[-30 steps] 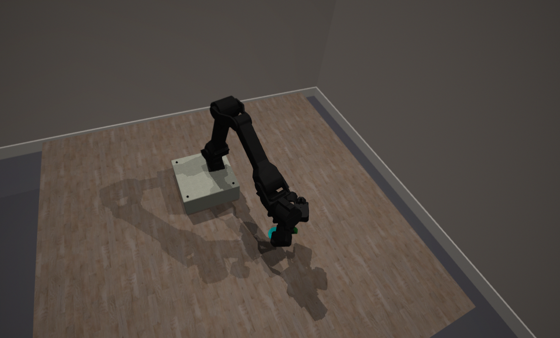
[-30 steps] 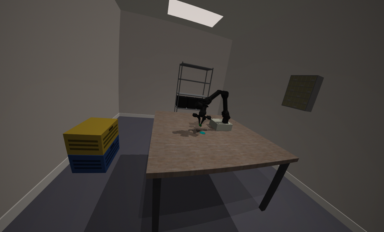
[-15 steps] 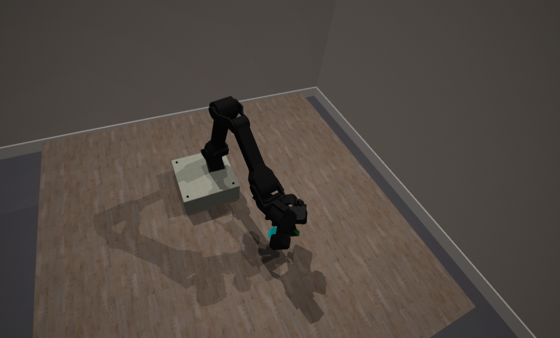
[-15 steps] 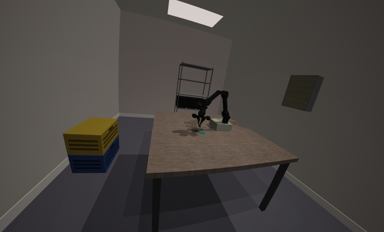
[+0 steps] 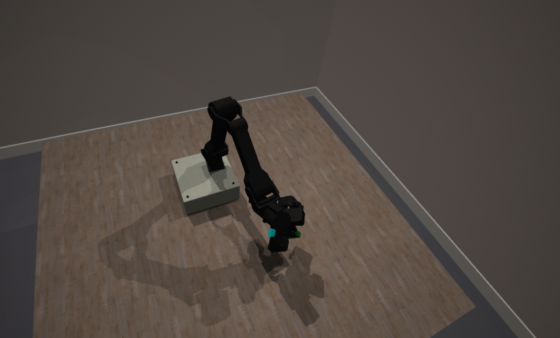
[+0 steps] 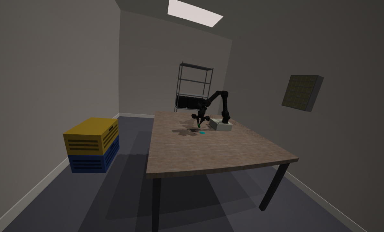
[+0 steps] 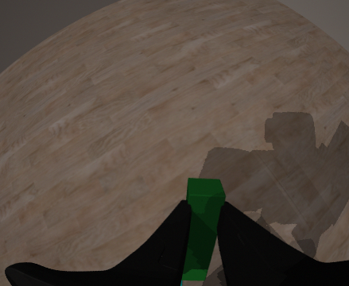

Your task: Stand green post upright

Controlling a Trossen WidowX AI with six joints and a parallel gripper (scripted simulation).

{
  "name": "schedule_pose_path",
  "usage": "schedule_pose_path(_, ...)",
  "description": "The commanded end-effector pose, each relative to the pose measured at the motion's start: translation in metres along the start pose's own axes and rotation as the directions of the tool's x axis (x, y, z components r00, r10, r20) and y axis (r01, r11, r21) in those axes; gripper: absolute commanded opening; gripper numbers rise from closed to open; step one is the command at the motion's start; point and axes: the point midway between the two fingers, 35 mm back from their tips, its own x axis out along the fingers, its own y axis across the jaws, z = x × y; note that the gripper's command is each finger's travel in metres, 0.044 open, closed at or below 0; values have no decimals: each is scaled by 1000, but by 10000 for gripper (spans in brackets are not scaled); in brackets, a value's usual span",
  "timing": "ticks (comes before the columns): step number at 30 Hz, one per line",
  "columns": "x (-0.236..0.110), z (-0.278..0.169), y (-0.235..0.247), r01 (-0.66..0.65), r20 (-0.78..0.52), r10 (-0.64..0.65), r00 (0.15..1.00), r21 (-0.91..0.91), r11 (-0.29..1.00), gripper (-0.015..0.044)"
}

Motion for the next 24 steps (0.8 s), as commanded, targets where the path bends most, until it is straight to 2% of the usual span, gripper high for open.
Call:
schedule_pose_path(1, 0, 0, -1, -4, 29, 4, 1000, 9, 1000, 22)
schedule_pose_path(24, -2, -1, -6, -19, 179, 16, 984, 19, 1000, 22)
